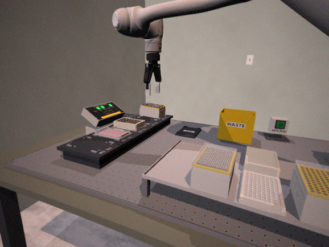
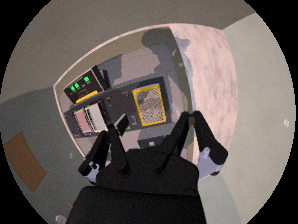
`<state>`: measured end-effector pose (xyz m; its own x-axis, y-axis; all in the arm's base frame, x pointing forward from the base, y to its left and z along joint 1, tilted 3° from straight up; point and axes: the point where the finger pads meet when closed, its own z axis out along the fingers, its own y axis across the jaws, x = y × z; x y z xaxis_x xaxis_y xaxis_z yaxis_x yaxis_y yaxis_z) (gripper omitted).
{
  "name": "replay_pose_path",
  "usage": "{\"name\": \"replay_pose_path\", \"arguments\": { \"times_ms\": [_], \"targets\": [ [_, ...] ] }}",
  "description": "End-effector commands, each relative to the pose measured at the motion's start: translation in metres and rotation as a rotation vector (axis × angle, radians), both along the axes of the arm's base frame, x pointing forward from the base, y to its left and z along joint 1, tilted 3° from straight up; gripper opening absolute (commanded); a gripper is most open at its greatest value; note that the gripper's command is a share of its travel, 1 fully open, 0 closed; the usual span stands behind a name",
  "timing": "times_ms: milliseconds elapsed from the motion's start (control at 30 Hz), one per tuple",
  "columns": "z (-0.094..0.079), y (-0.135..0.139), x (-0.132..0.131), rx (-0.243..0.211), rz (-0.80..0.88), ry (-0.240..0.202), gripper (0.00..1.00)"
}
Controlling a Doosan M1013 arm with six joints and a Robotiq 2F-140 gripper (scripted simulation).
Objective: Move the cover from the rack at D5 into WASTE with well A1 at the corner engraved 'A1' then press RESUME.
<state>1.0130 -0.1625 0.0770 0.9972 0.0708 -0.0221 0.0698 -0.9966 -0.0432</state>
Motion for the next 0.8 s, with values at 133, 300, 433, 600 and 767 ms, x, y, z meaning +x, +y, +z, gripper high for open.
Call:
{"name": "replay_pose_path", "arguments": {
  "times_ms": [133,300,433,600,767],
  "targets": [
    [-0.008,0.0,0.0,0.0,0.0,0.0,0.77],
    [-0.016,0.001,0.0,0.0,0.0,0.0,0.77],
    [-0.023,0.001,-0.001,0.0,0.0,0.0,0.77],
    [-0.03,0.001,-0.001,0.0,0.0,0.0,0.77],
    [-0.036,0.002,-0.001,0.0,0.0,0.0,0.77]
  ]
}}
